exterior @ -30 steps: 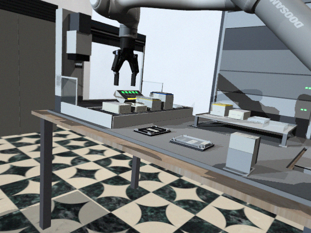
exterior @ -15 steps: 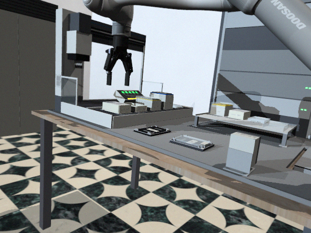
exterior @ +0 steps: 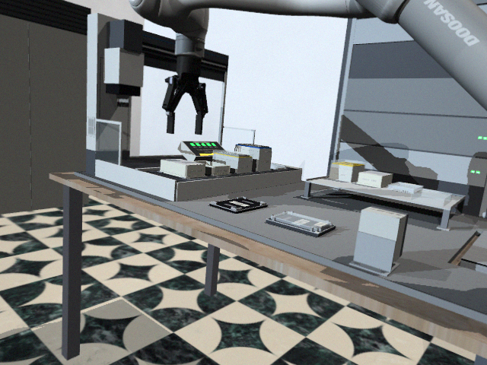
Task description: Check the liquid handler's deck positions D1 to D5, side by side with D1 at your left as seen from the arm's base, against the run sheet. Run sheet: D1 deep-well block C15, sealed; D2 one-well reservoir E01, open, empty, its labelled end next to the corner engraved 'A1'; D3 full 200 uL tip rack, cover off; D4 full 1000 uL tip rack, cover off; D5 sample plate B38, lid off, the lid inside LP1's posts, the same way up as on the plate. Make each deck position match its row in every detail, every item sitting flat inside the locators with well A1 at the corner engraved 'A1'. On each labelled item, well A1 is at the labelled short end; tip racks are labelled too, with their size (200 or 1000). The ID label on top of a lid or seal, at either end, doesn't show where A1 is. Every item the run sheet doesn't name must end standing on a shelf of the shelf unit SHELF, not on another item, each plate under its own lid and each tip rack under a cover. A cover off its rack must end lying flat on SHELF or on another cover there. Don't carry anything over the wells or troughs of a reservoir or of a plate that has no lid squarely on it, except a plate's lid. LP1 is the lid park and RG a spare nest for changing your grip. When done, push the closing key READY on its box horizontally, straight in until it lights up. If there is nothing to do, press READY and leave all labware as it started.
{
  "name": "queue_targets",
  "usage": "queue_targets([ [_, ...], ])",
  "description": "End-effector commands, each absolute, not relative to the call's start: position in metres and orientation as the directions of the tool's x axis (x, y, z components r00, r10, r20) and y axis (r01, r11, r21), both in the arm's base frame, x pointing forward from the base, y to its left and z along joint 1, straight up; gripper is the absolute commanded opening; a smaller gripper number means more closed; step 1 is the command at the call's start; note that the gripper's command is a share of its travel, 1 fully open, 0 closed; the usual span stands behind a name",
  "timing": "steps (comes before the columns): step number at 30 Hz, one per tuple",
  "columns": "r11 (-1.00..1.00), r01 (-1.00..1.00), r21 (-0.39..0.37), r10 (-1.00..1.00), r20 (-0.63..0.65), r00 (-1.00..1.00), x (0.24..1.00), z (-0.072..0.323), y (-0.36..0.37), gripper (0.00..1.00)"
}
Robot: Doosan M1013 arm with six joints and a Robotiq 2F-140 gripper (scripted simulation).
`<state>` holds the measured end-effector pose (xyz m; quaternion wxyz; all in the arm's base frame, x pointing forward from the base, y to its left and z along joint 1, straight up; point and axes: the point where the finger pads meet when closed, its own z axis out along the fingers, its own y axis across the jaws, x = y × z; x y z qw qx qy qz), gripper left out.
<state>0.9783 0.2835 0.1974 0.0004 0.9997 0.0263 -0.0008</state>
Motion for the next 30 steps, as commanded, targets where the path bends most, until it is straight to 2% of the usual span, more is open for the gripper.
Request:
queue_targets([
  [1,-0.999,0.053,0.000,0.053,0.000,0.999,0.978,0.199,0.284,0.79],
  [14,-0.999,0.053,0.000,0.053,0.000,0.999,0.978,0.199,0.284,0.79],
  [30,-0.999,0.053,0.000,0.053,0.000,0.999,0.978,0.246,0.284,0.79],
])
